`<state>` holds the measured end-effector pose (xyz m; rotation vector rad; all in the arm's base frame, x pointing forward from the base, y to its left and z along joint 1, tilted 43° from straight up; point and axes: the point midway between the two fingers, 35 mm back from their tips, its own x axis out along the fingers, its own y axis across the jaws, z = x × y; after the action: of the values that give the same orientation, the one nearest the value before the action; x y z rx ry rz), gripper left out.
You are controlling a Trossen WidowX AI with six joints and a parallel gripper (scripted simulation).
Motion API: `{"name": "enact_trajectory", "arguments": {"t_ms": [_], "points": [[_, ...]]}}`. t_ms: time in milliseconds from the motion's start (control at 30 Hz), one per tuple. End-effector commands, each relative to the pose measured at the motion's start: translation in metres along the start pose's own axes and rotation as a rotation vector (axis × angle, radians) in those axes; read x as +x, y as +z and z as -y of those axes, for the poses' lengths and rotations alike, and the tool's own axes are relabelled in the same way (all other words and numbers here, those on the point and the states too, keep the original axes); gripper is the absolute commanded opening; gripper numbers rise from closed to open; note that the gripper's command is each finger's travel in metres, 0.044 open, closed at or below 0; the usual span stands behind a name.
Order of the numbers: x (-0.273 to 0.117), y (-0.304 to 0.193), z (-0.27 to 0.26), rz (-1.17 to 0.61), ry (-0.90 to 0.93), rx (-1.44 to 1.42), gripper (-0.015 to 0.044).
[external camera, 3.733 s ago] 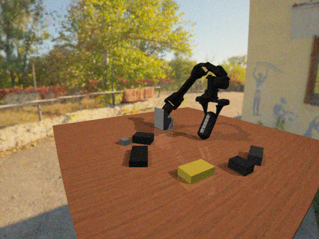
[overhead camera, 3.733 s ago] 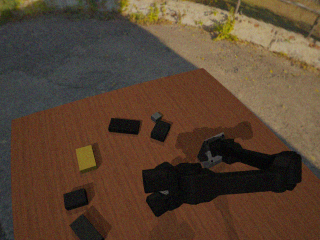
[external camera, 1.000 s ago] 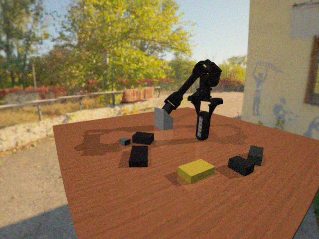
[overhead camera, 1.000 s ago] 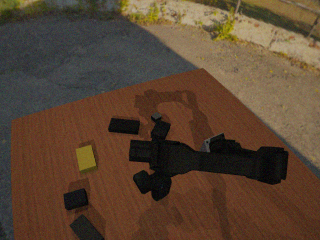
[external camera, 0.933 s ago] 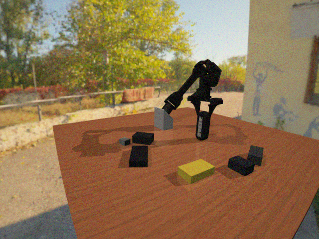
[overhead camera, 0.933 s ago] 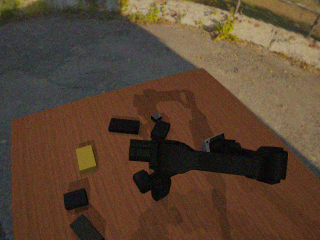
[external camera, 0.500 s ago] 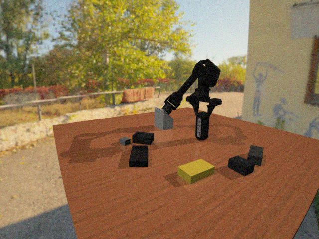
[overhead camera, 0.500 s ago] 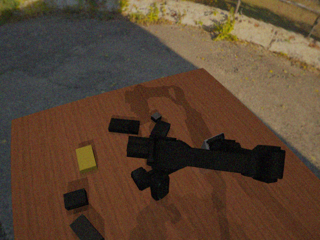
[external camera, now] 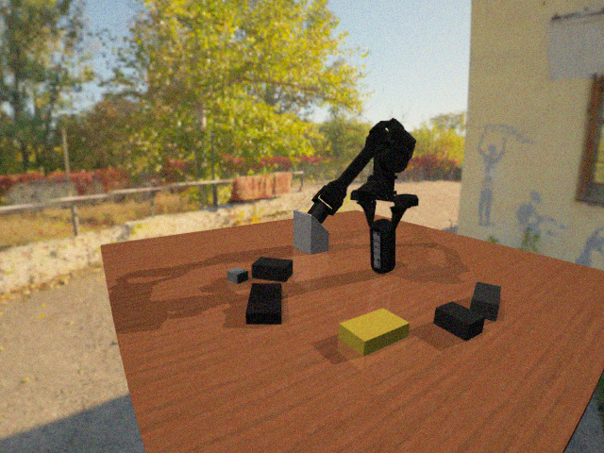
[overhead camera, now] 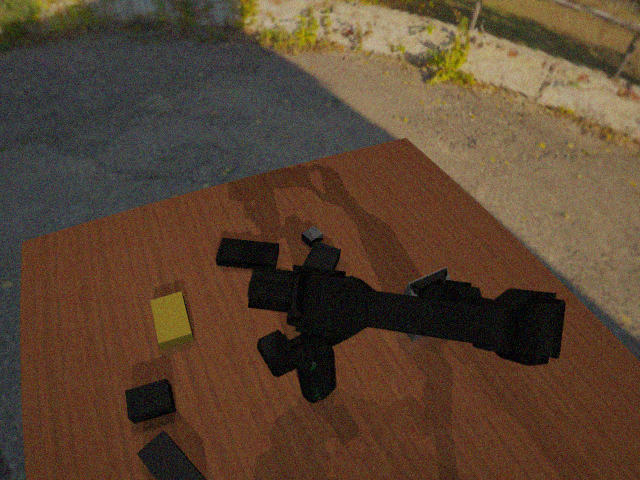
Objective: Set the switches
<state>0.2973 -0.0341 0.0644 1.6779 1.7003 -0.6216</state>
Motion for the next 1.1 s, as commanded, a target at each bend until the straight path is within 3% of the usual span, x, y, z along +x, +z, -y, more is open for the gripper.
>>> {"name": "enact_trajectory", "arguments": {"t_ms": [0,1067], "points": [[0.008,0.002,0.001,-0.006,-0.024,-0.01,0.0338],[0.015,0.027,0.001,-0.005,-0.024,-0.01,0.0338]]}}
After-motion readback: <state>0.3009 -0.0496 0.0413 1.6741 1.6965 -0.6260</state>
